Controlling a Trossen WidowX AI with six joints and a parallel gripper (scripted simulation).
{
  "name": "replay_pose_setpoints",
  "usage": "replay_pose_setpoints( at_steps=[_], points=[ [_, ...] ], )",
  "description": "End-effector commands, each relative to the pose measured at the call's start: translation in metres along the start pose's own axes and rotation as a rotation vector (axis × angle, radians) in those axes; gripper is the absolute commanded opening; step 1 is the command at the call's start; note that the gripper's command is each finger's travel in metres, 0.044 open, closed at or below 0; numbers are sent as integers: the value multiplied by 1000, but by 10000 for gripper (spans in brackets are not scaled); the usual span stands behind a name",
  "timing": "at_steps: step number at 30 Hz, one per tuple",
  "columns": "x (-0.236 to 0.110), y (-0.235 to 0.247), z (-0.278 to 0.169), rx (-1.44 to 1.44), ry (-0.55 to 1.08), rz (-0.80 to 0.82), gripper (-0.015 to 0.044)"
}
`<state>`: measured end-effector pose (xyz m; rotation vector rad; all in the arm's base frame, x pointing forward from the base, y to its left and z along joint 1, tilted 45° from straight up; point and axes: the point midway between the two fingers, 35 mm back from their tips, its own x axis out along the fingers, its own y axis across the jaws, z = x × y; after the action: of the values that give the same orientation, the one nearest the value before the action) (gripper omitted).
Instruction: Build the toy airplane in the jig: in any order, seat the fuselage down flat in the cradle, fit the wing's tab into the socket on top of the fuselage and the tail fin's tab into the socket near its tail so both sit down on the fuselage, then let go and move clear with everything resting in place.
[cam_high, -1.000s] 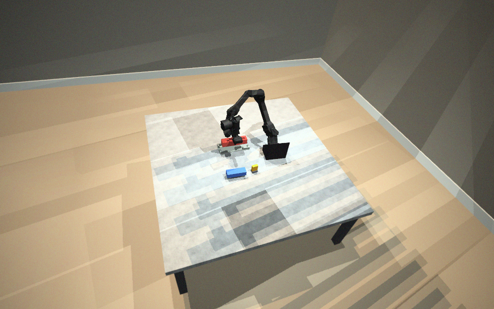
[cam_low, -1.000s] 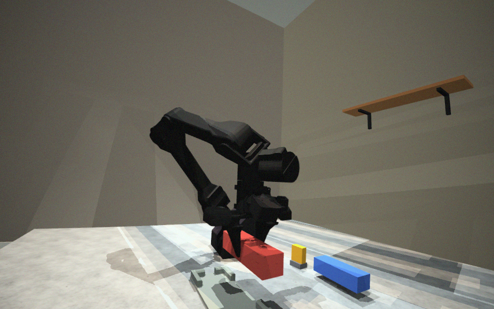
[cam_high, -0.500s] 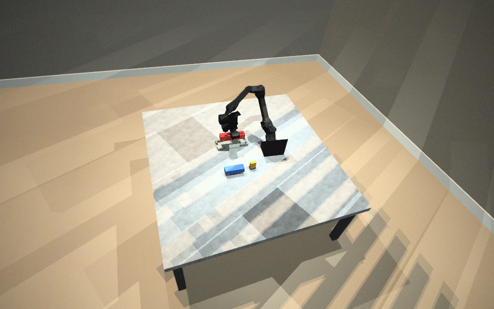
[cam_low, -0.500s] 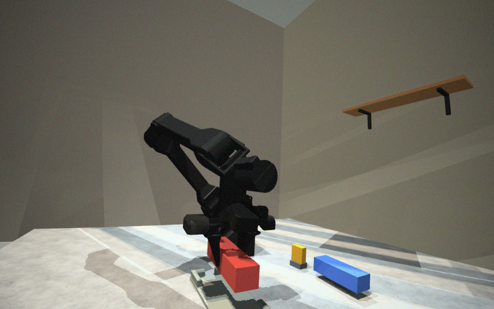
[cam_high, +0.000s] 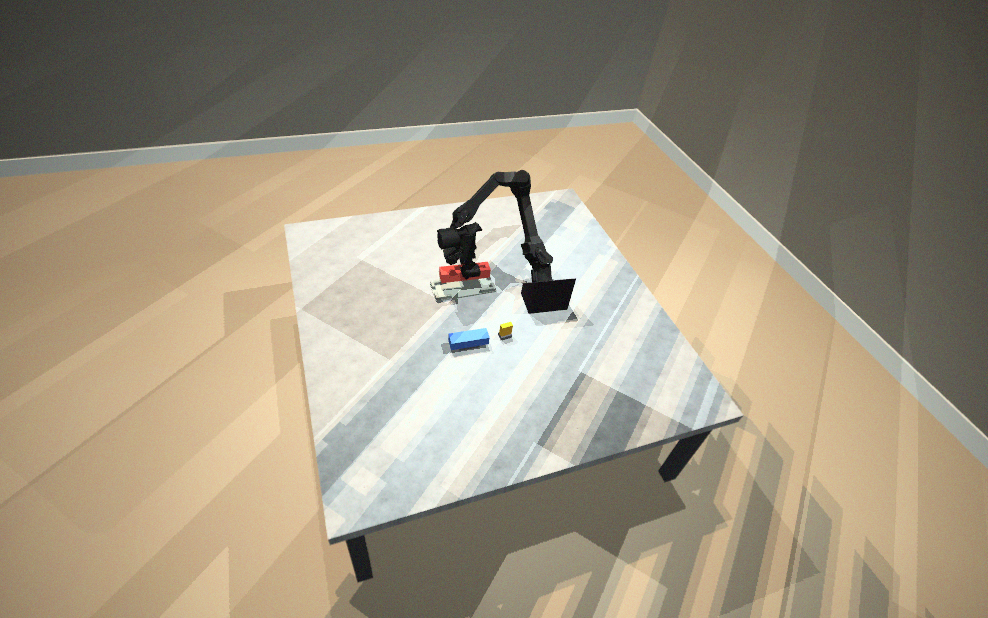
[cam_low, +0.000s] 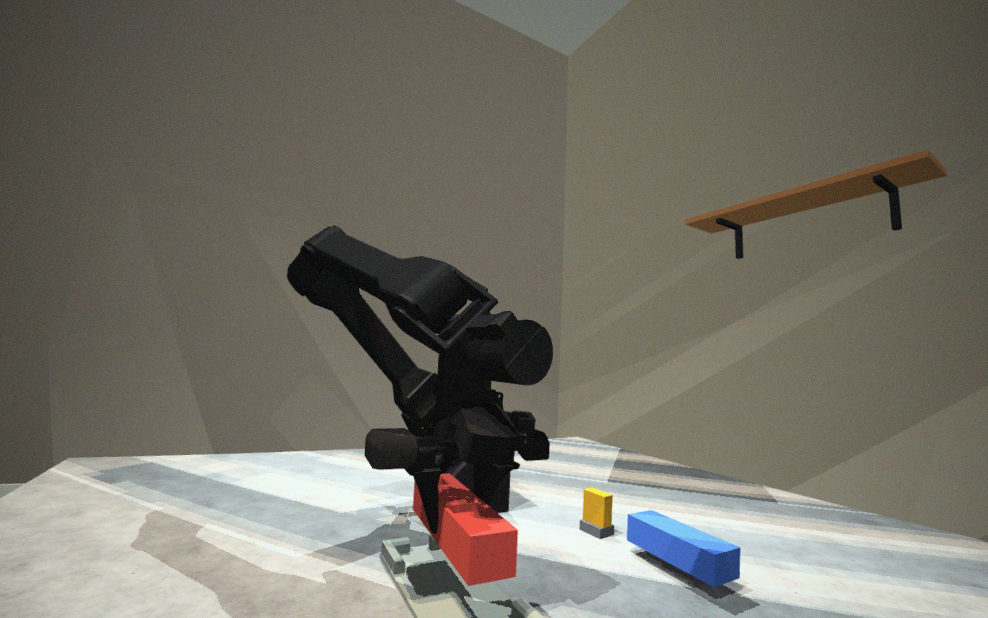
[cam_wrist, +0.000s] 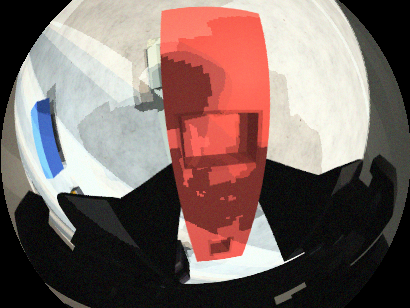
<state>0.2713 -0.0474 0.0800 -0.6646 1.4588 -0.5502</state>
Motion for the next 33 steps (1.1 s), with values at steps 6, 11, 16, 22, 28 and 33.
replay_pose_setpoints(
  at_steps=[6, 11, 16, 22, 28, 33],
  points=[
    [5, 0, 1, -5, -5, -2, 197],
    [13, 0, 2, -5, -5, -2, 197],
    [21, 0, 2, -5, -5, -2, 197],
    [30, 0, 2, -5, -5, -3, 197],
    [39, -1, 1, -5, -5, -4, 197],
    [38, -1, 1, 3, -1, -1, 177]
  ],
)
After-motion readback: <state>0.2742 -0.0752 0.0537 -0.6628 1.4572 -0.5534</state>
